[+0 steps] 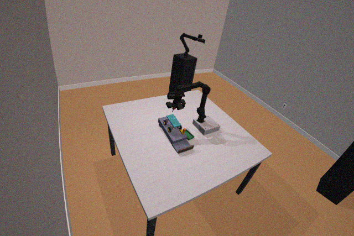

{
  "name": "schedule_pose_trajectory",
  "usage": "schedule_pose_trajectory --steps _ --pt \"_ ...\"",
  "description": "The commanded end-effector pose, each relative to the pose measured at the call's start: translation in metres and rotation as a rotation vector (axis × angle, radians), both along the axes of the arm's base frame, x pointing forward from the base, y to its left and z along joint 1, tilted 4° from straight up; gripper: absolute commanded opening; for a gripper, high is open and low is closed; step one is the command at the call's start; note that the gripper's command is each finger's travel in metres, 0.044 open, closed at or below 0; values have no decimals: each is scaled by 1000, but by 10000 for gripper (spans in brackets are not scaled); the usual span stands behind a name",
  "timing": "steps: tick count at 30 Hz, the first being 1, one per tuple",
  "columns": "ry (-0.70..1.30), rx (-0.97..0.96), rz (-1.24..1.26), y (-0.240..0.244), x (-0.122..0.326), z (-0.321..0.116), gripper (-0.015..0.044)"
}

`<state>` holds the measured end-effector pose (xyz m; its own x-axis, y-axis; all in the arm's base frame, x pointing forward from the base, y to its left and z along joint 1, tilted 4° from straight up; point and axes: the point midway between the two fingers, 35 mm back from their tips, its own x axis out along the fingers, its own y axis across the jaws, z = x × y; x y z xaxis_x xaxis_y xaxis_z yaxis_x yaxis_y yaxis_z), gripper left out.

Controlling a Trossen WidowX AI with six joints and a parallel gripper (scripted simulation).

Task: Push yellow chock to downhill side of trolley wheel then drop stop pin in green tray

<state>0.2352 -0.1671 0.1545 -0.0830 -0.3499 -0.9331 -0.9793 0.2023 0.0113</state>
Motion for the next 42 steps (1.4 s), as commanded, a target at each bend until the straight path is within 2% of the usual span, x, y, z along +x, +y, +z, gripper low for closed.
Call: schedule_pose_trajectory --steps 1,7,13,42 --pt "-5 -2 4 2 -14 1 0" --pt "-3 -2 4 5 -33 2 0" --pt "-4 -1 4 10 -32 1 0" --pt "-6 10 5 119 -5 -25 0"
